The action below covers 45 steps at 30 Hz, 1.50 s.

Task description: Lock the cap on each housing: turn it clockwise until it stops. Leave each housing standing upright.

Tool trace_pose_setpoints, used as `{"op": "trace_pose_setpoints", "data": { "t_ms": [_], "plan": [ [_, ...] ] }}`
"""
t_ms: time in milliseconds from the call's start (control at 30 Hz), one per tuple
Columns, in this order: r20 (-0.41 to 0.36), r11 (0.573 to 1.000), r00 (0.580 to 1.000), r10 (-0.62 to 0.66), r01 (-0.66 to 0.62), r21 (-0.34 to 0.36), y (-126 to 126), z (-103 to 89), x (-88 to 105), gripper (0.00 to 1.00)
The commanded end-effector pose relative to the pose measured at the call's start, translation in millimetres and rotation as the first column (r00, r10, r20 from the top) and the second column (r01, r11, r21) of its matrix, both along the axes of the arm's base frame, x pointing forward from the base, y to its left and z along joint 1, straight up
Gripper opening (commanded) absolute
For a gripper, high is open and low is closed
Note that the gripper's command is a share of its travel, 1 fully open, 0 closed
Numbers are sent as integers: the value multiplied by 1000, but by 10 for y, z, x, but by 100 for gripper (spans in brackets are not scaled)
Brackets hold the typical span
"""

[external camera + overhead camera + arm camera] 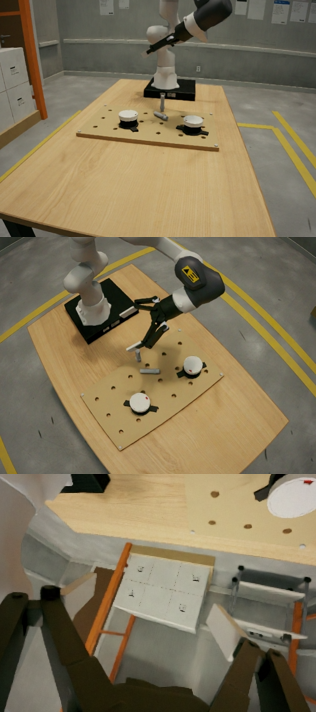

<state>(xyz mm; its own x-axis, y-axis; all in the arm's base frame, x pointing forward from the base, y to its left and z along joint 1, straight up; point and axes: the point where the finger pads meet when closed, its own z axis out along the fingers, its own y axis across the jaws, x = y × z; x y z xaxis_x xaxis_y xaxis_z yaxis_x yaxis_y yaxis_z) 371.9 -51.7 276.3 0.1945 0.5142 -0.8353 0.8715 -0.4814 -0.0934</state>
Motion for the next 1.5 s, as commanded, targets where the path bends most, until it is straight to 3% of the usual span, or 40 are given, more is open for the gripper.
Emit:
{"op": "trace_pose_setpoints", "data": {
  "t_ms": [0,133,233,300,400,433,533,567,667,700,733,833,867,967,1000,1033,1133,1167,1267,1300,1400,1433,1467],
  "plan": [
    [0,1000,1000,0,0,0,0,1,0,100],
    [23,1000,1000,-15,14,11,-2,-46,-18,100],
    [140,993,985,-105,95,76,10,-284,-112,100],
    [242,972,947,-212,180,149,61,-539,-204,100],
    [265,967,936,-232,194,163,61,-539,-204,100],
    [318,945,896,-309,249,214,106,-676,-247,100],
    [329,942,890,-317,254,220,106,-676,-247,100],
    [376,909,836,-400,310,277,163,-808,-281,100],
    [387,905,826,-410,316,284,163,-808,-281,100],
    [420,865,764,-490,367,341,227,-928,-303,100],
    [435,857,744,-507,377,353,227,-928,-303,100],
    [435,857,744,-507,377,353,227,-928,-303,100],
    [462,803,661,-591,426,416,291,-1029,-311,100],
    [469,797,649,-599,431,423,291,-1029,-311,100],
    [479,742,568,-669,469,479,350,-1111,-308,100],
    [487,731,546,-681,475,490,350,-1111,-308,100],
    [487,731,546,-681,475,490,350,-1111,-308,100],
    [493,662,442,-749,508,550,400,-1172,-296,100],
    [493,662,442,-749,508,550,400,-1172,-296,100],
    [489,596,346,-801,531,602,438,-1216,-279,100],
    [489,596,346,-801,531,602,438,-1216,-279,100],
    [479,539,263,-838,544,643,465,-1245,-262,100],
    [479,539,263,-838,544,643,465,-1245,-262,100]
  ]
}}
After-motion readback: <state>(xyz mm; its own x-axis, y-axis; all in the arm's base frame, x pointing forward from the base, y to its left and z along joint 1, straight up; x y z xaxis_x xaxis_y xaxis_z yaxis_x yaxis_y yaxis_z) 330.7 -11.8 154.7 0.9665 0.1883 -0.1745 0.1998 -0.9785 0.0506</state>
